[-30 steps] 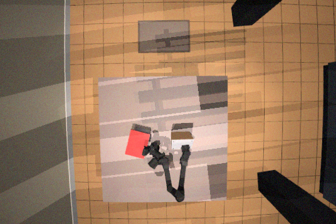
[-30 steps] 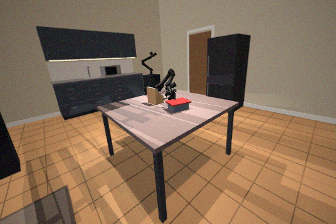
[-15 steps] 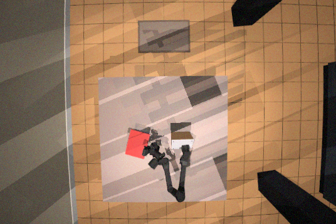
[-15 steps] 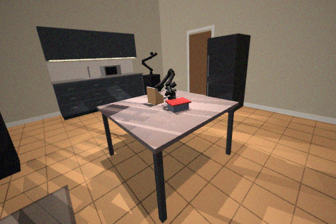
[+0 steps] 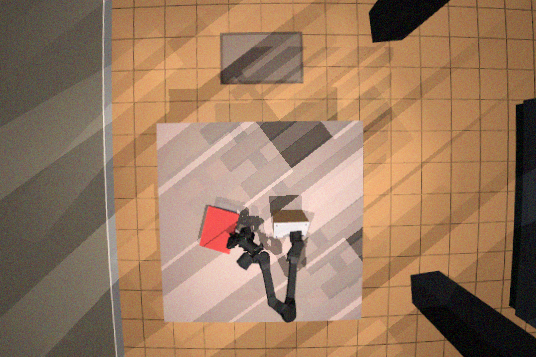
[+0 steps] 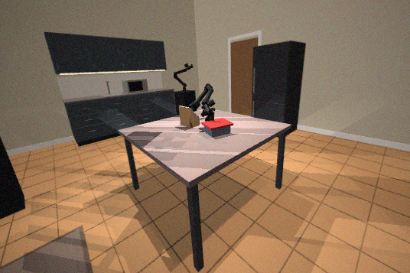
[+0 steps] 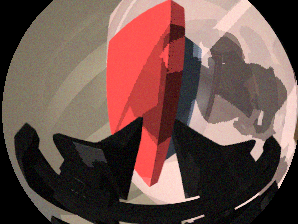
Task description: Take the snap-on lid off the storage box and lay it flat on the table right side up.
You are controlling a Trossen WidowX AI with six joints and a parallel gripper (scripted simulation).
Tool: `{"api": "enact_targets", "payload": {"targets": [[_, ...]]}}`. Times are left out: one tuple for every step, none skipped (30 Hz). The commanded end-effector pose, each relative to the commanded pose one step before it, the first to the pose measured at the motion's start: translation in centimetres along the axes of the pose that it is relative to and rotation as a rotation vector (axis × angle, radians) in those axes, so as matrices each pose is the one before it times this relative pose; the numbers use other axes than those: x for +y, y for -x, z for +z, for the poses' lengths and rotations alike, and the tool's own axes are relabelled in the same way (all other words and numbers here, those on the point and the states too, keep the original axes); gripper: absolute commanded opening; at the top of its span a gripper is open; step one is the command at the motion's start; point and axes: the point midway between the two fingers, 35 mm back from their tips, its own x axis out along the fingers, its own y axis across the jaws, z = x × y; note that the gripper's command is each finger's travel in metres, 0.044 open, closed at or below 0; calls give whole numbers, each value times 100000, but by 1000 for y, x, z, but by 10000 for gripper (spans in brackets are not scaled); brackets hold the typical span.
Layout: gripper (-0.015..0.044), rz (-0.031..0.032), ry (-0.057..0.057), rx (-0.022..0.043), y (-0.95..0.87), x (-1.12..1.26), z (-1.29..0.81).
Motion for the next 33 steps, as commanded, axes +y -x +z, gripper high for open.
{"api": "enact_targets", "payload": {"targets": [[0, 13, 448, 213, 93, 127, 2], [0, 0, 1, 0, 14, 15, 2], [0, 0, 1, 0, 14, 15, 2], [0, 0, 1, 0, 14, 15, 1], [0, 0, 1, 0, 13, 15, 1], [0, 0, 1, 0, 13, 15, 1], [0, 0, 1, 0, 13, 15, 1], [0, 0, 1, 0, 13, 15, 1], [0, 0, 1, 0, 13, 15, 1], [0, 0, 1, 0, 13, 15, 1], [0, 0, 1, 0, 13, 15, 0], [0, 0, 1, 0, 12, 16, 0], [0, 1, 1, 0, 10, 18, 2], [0, 1, 1, 0, 10, 18, 3], [0, 1, 1, 0, 10, 18, 3], [0, 1, 1, 0, 10, 18, 2], [0, 0, 1, 0, 11, 18, 2], [0, 0, 1, 0, 11, 17, 1], [0, 0, 1, 0, 11, 17, 1], [0, 0, 1, 0, 11, 17, 1], [0, 0, 1, 0, 11, 17, 1], [0, 0, 1, 0, 11, 17, 1], [0, 0, 1, 0, 11, 17, 0], [0, 0, 1, 0, 12, 17, 0], [0, 0, 1, 0, 12, 17, 0], [0, 0, 1, 0, 12, 17, 0], [0, 98, -465, -164, -52, -51, -5], [0, 0, 0, 0, 0, 0, 0], [0, 0, 0, 0, -13, 10, 0], [0, 0, 0, 0, 0, 0, 0], [0, 1, 0, 0, -12, 10, 0], [0, 0, 0, 0, 0, 0, 0], [0, 1, 0, 0, -12, 10, 0]]}}
